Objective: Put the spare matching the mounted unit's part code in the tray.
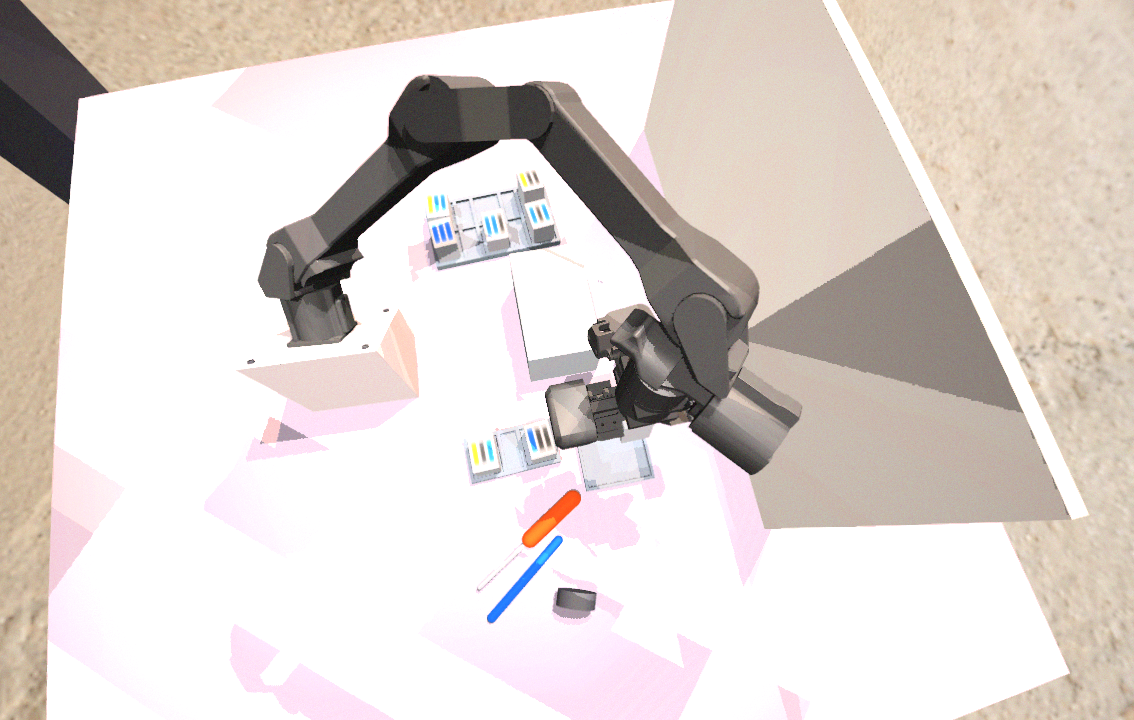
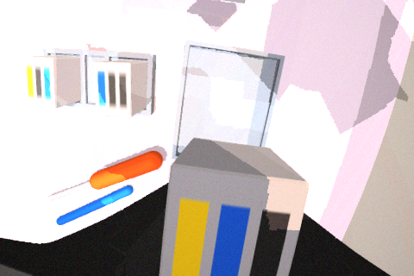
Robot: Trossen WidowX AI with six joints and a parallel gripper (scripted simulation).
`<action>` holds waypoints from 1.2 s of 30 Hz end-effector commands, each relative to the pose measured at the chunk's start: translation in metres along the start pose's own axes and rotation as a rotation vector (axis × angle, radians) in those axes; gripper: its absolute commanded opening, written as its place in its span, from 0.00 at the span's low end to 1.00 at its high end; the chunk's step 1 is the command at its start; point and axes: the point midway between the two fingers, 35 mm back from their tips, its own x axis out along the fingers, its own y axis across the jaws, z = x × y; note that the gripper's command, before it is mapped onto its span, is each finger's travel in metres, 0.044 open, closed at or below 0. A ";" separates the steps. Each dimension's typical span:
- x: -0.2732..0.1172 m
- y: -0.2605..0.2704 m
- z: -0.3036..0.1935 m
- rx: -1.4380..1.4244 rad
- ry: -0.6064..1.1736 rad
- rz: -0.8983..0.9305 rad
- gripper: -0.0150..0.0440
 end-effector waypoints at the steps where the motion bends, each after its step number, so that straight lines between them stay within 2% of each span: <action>1: 0.004 0.000 -0.001 0.004 0.001 -0.003 0.25; 36: 0.045 -0.005 -0.004 0.005 0.004 -0.004 0.25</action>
